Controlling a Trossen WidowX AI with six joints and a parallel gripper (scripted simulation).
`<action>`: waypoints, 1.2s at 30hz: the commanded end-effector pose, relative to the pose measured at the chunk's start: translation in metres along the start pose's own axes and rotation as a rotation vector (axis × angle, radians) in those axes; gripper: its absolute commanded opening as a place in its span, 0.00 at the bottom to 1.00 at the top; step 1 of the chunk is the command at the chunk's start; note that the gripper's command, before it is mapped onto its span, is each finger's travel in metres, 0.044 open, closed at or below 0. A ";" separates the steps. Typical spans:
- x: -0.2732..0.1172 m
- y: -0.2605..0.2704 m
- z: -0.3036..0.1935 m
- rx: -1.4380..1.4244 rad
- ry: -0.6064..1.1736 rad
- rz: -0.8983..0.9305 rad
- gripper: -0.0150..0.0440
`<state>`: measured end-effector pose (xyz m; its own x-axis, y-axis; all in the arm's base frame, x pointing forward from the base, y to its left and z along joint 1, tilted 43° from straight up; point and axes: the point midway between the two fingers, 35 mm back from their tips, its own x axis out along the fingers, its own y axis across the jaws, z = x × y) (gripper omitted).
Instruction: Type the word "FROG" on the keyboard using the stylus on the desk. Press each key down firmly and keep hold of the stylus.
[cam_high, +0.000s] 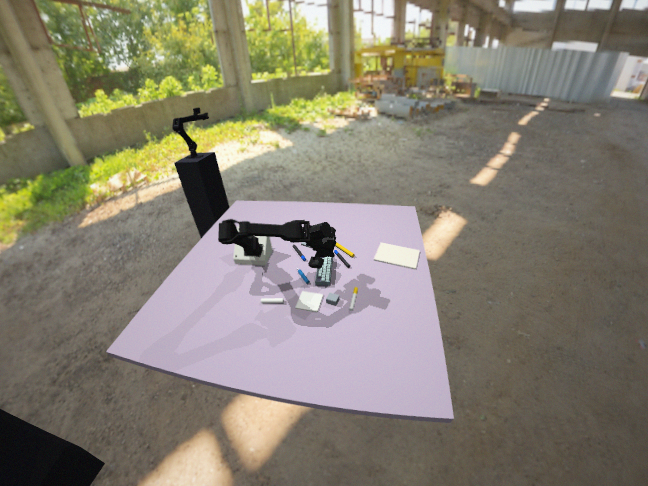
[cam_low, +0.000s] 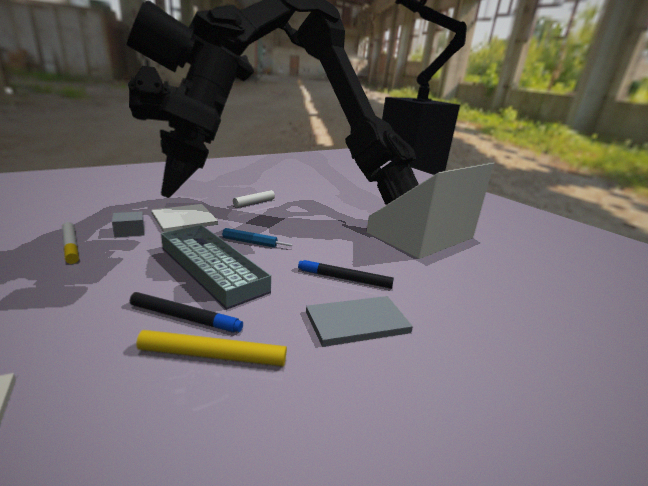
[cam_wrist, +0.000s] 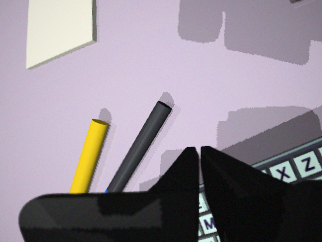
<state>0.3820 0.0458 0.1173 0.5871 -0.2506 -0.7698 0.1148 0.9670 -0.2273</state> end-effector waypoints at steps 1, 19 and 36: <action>0.024 0.017 -0.029 -0.099 0.174 -0.099 0.25; 0.059 0.044 -0.095 -0.434 0.499 -0.393 0.25; 0.043 -0.009 -0.063 -0.435 0.499 -0.395 0.25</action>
<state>0.3556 0.0222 0.0479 0.1236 -0.6652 -0.7363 -0.1373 0.7234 -0.6766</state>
